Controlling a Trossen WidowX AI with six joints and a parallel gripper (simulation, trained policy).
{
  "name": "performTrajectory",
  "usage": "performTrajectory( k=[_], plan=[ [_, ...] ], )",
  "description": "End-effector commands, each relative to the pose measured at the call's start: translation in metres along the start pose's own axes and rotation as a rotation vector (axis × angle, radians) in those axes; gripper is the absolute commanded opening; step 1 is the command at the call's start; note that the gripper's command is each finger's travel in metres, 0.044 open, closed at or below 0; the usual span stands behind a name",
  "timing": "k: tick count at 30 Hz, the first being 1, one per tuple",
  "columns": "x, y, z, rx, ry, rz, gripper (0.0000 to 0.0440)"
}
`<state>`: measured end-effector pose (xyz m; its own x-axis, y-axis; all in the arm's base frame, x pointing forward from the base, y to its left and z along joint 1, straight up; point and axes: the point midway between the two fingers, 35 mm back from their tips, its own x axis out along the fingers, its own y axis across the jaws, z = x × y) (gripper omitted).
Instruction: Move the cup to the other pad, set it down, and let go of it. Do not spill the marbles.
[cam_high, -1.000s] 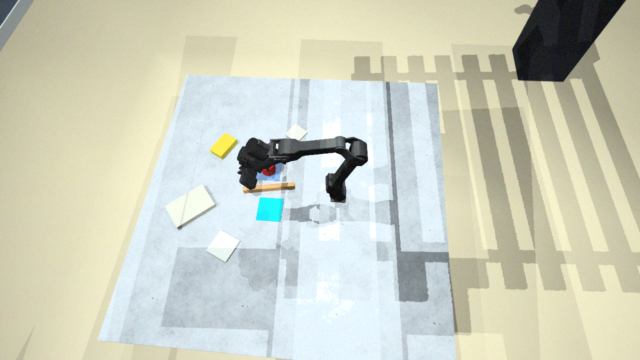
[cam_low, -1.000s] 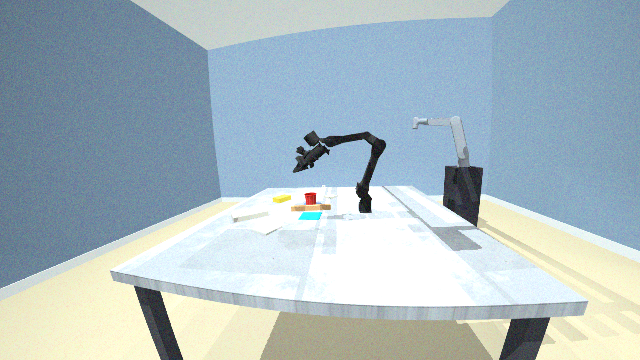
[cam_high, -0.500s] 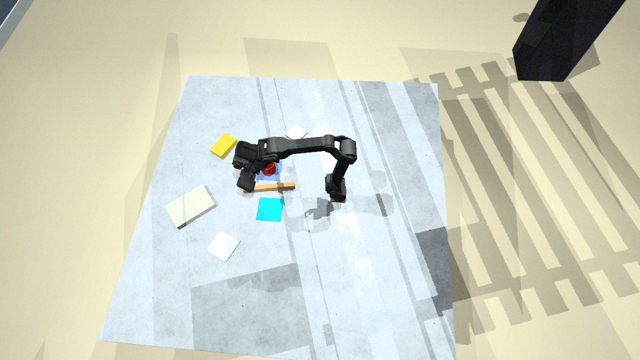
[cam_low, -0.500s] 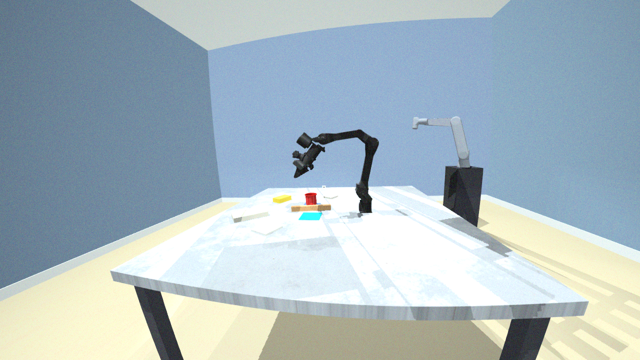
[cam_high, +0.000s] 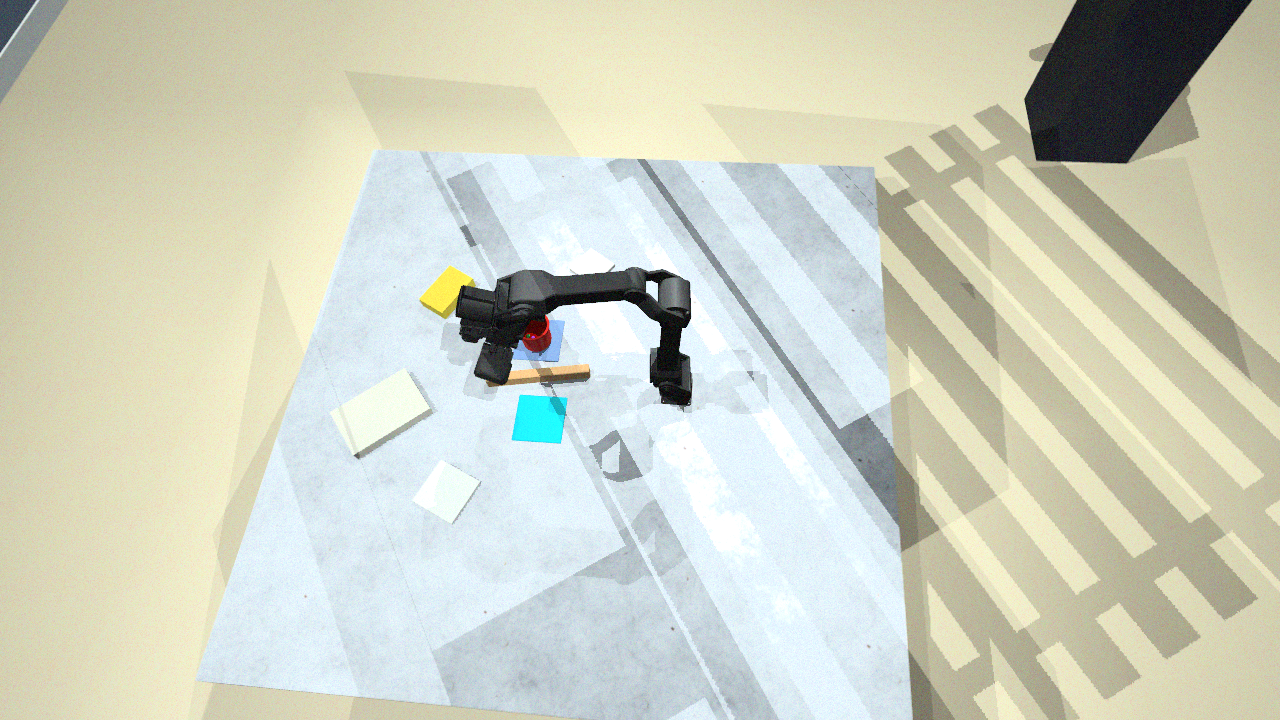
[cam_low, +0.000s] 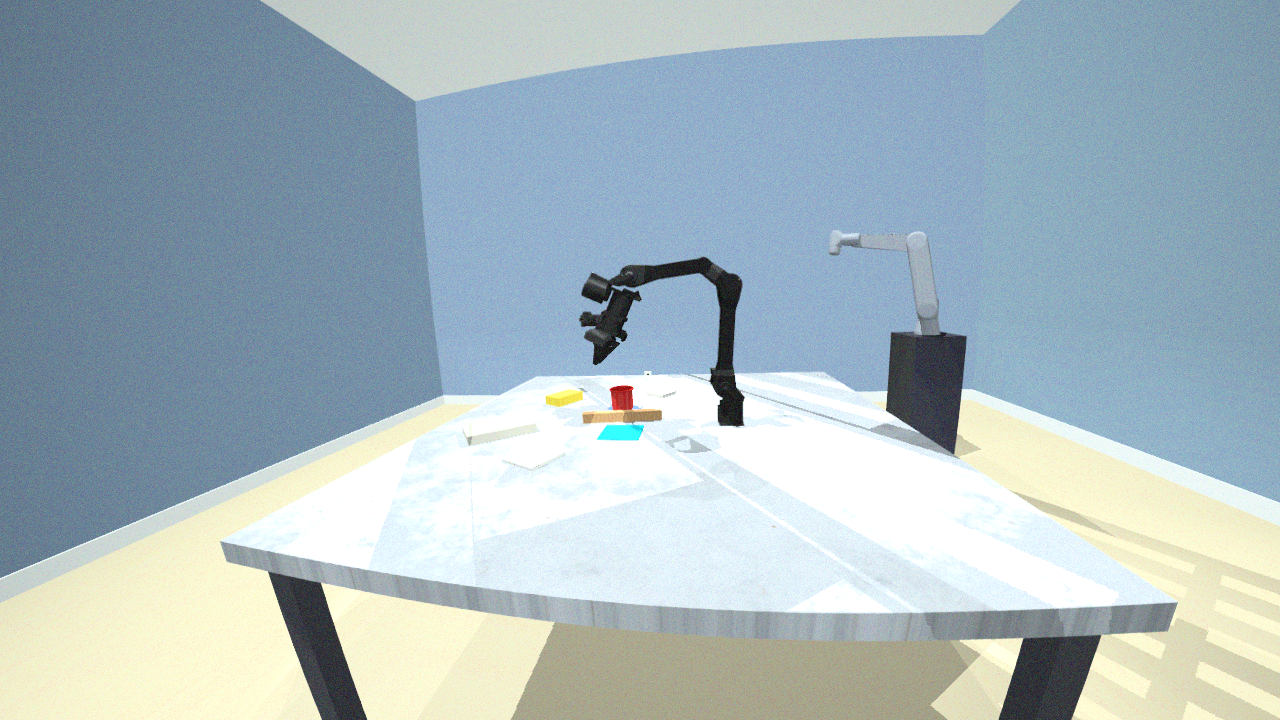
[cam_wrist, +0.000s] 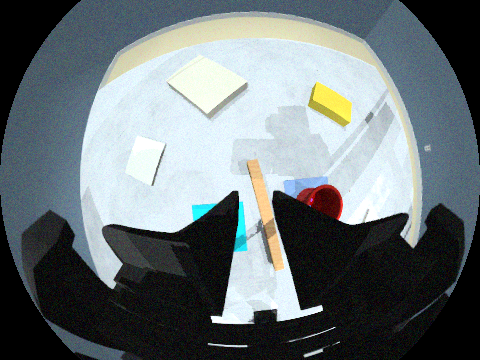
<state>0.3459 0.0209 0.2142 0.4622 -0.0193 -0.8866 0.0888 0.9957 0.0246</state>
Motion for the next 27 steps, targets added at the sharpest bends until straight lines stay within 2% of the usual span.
performTrajectory(
  k=[1, 15, 27],
  plan=[
    [0.0, -0.004, 0.001, -0.012, 0.034, -0.016, 0.0122],
    [0.015, -0.026, -0.015, -0.079, 0.24, -0.062, 0.0109],
    [0.033, -0.052, -0.032, -0.137, 0.387, -0.088, 0.0115]
  ],
)
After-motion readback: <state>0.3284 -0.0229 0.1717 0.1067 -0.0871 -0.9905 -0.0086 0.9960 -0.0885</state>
